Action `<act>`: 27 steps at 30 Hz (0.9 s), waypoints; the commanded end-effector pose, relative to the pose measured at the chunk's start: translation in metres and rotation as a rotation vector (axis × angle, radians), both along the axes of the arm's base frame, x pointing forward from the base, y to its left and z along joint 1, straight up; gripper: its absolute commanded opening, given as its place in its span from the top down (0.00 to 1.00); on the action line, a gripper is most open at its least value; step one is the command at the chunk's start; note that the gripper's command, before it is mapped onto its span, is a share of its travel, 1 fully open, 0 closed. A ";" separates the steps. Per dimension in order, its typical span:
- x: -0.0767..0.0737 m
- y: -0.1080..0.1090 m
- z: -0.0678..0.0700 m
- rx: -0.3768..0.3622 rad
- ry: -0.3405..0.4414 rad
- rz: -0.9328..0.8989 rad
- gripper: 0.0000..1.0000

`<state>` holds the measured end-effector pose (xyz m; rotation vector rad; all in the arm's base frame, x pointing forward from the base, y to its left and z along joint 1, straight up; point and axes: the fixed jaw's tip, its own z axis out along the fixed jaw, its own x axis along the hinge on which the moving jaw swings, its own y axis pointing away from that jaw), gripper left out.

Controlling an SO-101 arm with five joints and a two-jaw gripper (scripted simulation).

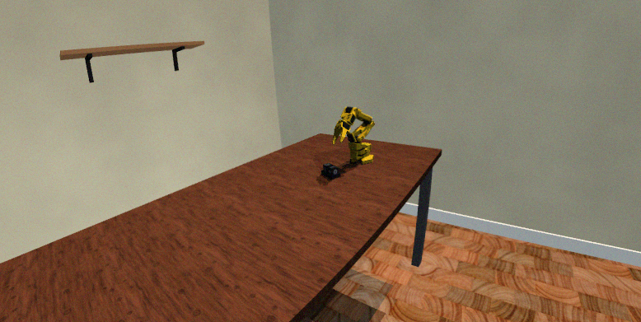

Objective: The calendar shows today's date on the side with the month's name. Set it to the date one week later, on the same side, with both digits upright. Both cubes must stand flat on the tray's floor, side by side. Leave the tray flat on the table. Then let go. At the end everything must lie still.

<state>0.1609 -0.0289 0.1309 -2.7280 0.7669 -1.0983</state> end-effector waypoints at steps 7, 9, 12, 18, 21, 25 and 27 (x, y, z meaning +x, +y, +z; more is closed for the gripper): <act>0.001 -0.004 0.008 0.140 -0.011 -0.176 0.65; 0.002 -0.004 0.009 0.187 -0.005 -0.234 0.65; 0.002 -0.005 0.009 0.264 0.004 -0.331 0.65; 0.003 -0.006 0.010 0.398 0.018 -0.509 0.65; 0.003 -0.007 0.011 0.450 0.023 -0.582 0.65; 0.005 -0.008 0.011 0.549 0.031 -0.727 0.65; 0.005 -0.009 0.012 0.594 0.034 -0.795 0.65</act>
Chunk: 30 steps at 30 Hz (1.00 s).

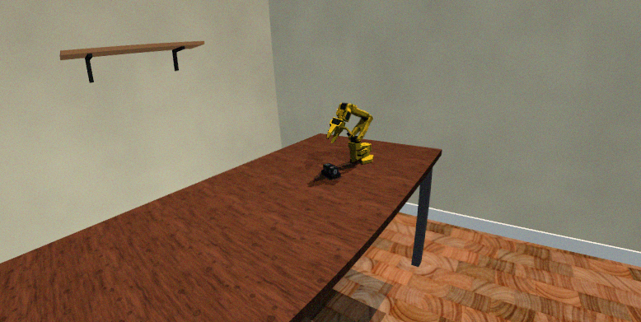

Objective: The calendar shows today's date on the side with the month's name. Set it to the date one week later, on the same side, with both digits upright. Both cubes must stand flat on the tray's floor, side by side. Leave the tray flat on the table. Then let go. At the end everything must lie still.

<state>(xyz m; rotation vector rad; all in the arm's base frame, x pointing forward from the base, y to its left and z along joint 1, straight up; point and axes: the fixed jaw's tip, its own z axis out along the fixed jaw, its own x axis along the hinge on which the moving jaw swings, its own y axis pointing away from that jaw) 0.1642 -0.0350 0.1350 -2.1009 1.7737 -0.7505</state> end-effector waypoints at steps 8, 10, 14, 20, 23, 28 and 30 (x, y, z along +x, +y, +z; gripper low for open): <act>0.005 -0.004 0.008 0.194 0.004 -0.317 0.65; 0.005 -0.004 0.008 0.206 0.005 -0.338 0.65; 0.006 -0.005 0.008 0.244 0.010 -0.403 0.65; 0.006 -0.005 0.008 0.268 0.012 -0.444 0.65; 0.006 -0.005 0.008 0.270 0.012 -0.448 0.65; 0.006 -0.005 0.008 0.270 0.014 -0.448 0.65; 0.007 -0.005 0.007 0.270 0.022 -0.449 0.65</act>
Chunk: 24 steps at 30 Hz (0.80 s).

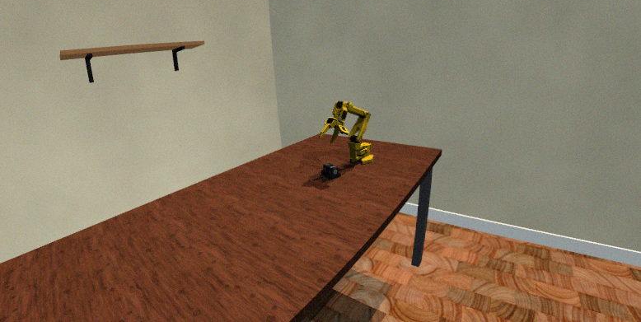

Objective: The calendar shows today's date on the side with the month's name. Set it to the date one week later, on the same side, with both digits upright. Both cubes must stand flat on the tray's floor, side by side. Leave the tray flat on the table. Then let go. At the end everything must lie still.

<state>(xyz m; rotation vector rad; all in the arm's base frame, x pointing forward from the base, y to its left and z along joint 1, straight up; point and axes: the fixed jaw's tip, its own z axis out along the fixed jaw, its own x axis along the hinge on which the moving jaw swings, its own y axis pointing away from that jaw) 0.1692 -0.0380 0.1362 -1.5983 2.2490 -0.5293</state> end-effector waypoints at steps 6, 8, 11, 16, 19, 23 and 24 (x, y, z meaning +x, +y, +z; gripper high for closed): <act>0.003 -0.003 -0.008 0.022 0.069 -0.019 0.65; 0.003 -0.003 -0.016 0.034 0.122 -0.020 0.65; 0.003 -0.003 -0.029 0.054 0.211 -0.020 0.65; 0.001 -0.002 -0.043 0.074 0.300 -0.020 0.65; -0.001 -0.002 -0.054 0.092 0.375 -0.020 0.65; -0.004 -0.001 -0.063 0.106 0.437 -0.020 0.65; -0.004 -0.001 -0.064 0.108 0.445 -0.020 0.65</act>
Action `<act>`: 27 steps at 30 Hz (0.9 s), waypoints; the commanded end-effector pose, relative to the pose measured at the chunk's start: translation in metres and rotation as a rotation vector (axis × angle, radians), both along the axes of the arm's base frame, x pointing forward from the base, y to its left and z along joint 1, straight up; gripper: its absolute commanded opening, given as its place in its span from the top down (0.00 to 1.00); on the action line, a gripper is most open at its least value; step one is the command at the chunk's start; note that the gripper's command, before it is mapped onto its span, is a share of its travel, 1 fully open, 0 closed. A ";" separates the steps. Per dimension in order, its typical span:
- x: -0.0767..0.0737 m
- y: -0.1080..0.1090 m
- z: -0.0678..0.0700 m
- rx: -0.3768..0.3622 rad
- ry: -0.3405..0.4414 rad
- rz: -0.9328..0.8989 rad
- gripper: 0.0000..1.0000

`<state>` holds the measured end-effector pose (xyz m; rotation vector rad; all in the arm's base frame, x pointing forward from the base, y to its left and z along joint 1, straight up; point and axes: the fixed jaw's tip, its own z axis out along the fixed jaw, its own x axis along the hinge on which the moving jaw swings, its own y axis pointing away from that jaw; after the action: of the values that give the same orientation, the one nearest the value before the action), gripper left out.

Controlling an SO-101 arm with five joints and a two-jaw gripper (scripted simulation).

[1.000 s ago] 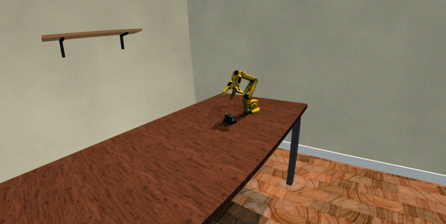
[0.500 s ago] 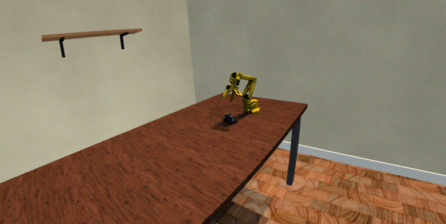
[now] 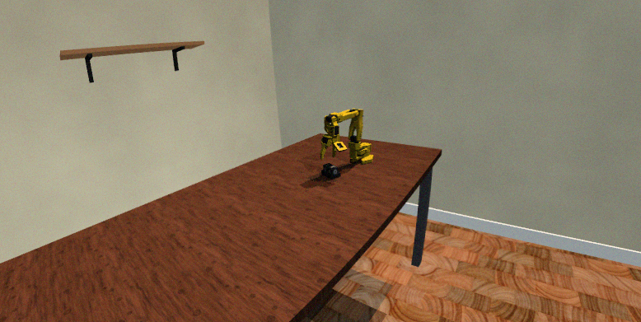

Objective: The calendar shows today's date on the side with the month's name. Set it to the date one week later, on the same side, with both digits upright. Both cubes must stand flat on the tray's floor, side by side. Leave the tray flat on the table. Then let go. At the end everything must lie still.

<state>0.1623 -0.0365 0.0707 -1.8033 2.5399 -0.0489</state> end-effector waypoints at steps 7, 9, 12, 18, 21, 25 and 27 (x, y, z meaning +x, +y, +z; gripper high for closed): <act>0.002 -0.002 0.000 0.003 0.005 -0.020 0.65; 0.002 -0.002 0.000 0.003 0.005 -0.020 0.65; 0.002 -0.002 0.000 0.003 0.005 -0.020 0.65; 0.002 -0.002 0.000 0.003 0.005 -0.020 0.65; 0.002 -0.002 0.000 0.003 0.005 -0.020 0.65; 0.003 -0.002 0.002 0.005 0.012 -0.038 0.65; 0.003 -0.002 0.002 0.005 0.012 -0.038 0.65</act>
<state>0.1613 -0.0362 0.0661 -1.8032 2.5764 0.0021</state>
